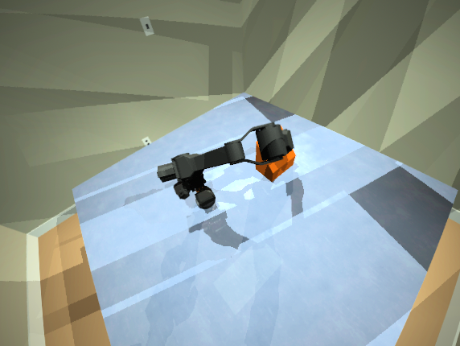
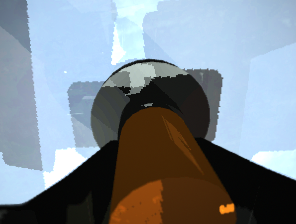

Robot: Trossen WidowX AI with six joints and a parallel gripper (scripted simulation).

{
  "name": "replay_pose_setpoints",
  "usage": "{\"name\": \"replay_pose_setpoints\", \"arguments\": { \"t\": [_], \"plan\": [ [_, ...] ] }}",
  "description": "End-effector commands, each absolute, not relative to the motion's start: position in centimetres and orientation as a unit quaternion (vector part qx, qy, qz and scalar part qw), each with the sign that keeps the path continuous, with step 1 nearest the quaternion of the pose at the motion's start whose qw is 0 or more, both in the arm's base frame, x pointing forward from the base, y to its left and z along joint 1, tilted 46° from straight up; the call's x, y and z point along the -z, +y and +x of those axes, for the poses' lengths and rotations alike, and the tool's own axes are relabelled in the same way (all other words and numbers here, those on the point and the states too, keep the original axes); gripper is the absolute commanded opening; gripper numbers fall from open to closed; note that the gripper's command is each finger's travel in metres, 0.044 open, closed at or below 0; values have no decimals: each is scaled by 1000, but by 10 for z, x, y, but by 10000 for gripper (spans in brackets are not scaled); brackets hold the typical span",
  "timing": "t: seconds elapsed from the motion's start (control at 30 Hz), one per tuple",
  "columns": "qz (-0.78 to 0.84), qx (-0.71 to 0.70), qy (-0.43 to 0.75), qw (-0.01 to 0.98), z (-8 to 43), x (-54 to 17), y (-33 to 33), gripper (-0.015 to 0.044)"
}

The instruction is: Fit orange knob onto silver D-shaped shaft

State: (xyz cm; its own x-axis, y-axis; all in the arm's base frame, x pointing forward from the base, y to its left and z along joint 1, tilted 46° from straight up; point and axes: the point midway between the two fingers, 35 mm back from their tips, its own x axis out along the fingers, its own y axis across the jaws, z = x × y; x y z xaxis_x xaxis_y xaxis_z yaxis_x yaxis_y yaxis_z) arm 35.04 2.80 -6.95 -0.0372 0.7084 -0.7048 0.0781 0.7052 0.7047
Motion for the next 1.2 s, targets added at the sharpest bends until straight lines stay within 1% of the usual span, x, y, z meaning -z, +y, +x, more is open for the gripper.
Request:
{"name": "replay_pose_setpoints", "arguments": {
  "t": [0.0, 0.57, 0.83, 1.0, 1.17],
  "plan": [
    [291, -250, 675, 630, 351, 69, 28, 0],
    [291, -250, 675, 630, 351, 69, 28, 440],
    [291, -250, 675, 630, 351, 67, 25, 440],
    [290, -247, 675, 632, 356, 11, -33, 440],
    [290, -248, 676, 630, 356, 3, -42, 440]
  ]
}}
